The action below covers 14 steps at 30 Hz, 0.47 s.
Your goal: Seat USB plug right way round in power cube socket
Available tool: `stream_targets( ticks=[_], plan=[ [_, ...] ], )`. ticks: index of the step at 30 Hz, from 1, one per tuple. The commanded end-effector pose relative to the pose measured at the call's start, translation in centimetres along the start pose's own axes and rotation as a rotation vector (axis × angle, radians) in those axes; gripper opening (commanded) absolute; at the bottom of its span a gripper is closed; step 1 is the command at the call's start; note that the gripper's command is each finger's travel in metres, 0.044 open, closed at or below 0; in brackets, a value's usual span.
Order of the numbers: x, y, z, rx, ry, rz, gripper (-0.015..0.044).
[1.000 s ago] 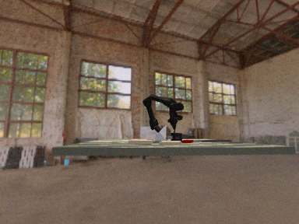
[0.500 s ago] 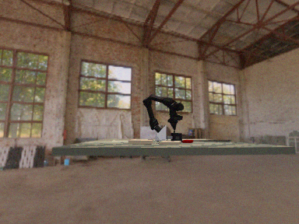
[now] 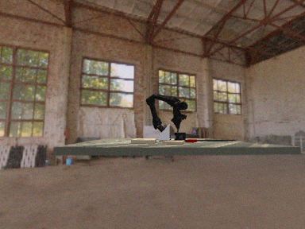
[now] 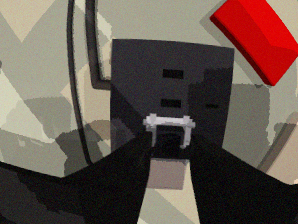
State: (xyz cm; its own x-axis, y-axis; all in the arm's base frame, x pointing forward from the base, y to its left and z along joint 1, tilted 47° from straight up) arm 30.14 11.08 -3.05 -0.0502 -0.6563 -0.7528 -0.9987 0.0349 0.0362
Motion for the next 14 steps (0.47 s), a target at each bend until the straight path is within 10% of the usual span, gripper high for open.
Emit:
stream_targets(
  ticks=[1, 14],
  plan=[
    [0.0, 0.0, 0.0, 0.0, 0.0, 0.0, 0.0095],
    [-1.1, 0.0, 0.1, 0.0, -0.001, 0.0, 0.0095]
  ],
)
Point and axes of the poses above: the point midway between the two fingers, 35 mm back from their tips, its own x axis out along the fingers, its own y axis across the jaws, z = x × y, the point moved 3 cm from there along -x, back along the fingers, and after that the axes turned 7 degrees about x, right-handed, at the moved point
